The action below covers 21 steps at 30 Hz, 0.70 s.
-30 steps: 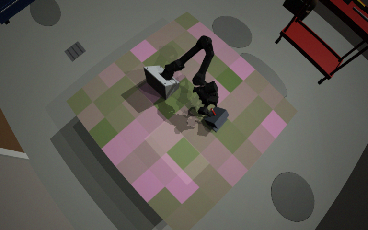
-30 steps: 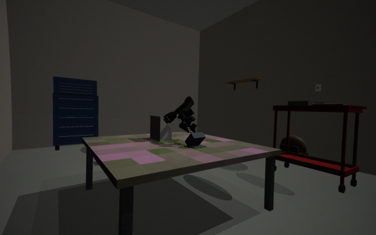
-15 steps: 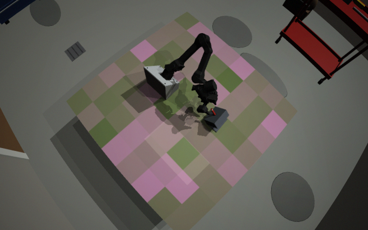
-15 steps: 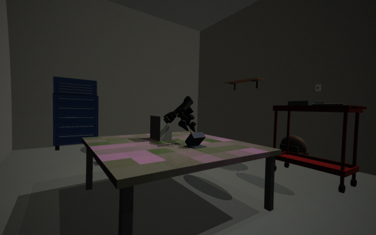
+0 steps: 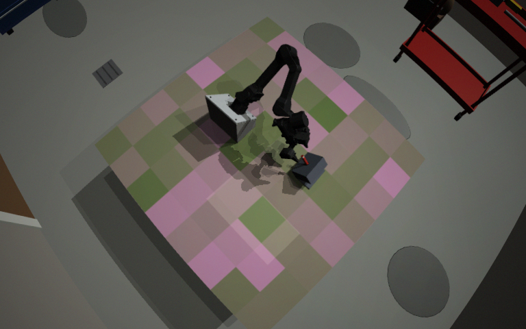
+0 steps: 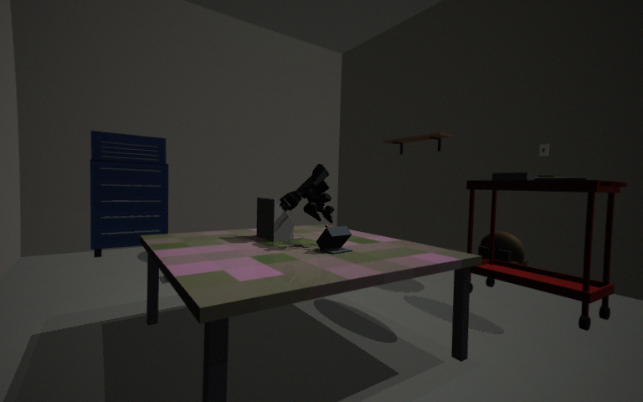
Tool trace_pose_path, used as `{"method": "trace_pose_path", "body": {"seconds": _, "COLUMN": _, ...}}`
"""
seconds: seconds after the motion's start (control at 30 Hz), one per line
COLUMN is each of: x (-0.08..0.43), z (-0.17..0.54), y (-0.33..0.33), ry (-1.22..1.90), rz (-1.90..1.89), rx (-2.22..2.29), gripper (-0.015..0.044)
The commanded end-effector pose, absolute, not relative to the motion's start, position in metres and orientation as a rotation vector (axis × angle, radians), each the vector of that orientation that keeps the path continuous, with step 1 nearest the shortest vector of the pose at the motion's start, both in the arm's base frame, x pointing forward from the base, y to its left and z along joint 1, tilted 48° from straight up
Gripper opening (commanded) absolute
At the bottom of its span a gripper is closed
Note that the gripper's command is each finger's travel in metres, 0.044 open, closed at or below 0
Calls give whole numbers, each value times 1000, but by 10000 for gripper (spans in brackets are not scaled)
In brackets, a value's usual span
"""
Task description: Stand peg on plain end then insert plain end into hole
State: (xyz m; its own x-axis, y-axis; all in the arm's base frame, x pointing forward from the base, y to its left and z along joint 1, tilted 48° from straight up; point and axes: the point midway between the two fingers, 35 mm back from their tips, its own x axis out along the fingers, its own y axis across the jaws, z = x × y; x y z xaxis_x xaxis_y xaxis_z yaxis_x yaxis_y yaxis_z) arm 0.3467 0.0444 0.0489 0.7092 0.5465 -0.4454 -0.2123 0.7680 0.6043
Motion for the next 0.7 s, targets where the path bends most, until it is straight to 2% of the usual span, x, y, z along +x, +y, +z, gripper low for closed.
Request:
{"method": "trace_pose_path", "body": {"seconds": 0.0, "x": 343, "z": 50, "y": 42, "ry": 658, "rz": 449, "rx": 550, "gripper": 440}}
{"method": "trace_pose_path", "body": {"seconds": 0.67, "x": 329, "z": 61, "y": 29, "ry": 653, "rz": 446, "rx": 551, "gripper": 440}}
